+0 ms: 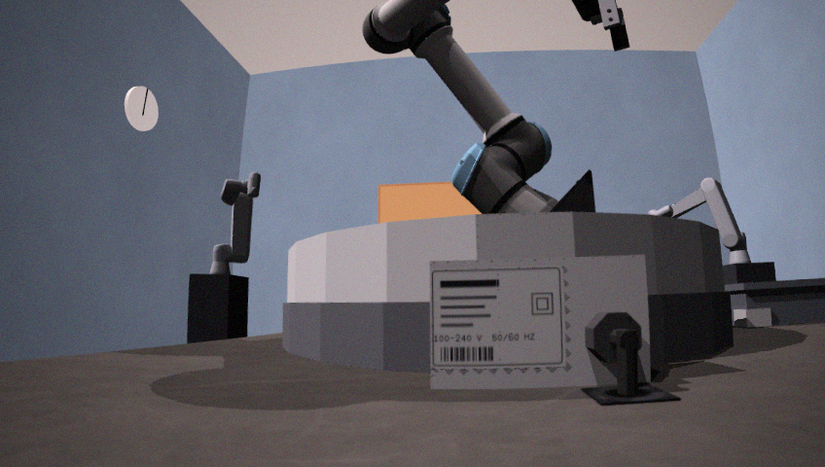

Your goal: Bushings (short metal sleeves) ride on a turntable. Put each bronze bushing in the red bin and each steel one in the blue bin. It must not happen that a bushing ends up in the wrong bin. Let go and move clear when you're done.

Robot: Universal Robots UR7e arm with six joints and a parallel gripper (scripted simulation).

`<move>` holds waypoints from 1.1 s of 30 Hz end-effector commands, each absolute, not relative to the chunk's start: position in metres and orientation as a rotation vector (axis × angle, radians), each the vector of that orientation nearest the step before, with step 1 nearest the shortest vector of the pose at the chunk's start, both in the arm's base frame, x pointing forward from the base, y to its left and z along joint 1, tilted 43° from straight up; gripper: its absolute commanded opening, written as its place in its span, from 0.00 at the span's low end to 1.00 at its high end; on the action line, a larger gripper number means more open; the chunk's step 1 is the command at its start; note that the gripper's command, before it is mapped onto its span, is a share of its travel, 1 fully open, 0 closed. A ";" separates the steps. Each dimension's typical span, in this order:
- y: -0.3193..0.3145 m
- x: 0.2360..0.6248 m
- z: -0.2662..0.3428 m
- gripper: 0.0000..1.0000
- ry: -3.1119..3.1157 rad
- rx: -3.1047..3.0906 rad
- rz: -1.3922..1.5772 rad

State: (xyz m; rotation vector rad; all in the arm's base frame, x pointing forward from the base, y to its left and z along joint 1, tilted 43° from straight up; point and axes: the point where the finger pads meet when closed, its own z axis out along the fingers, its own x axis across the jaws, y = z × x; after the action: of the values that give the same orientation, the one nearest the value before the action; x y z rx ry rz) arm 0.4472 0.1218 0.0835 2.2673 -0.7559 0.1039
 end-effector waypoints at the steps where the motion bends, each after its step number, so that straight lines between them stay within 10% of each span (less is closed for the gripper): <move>1: 0.122 0.447 0.084 1.00 -0.756 2.268 0.105; 3: 0.122 0.447 0.084 1.00 -0.756 2.268 0.105; 4: 0.112 0.444 0.080 0.27 -0.756 2.268 0.105; 33: -0.036 0.389 0.032 0.27 -0.759 2.266 0.106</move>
State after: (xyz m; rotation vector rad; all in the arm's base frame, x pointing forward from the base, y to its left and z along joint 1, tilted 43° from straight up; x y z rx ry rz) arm 0.3940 -0.0168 0.0384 2.2553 -0.7631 0.0948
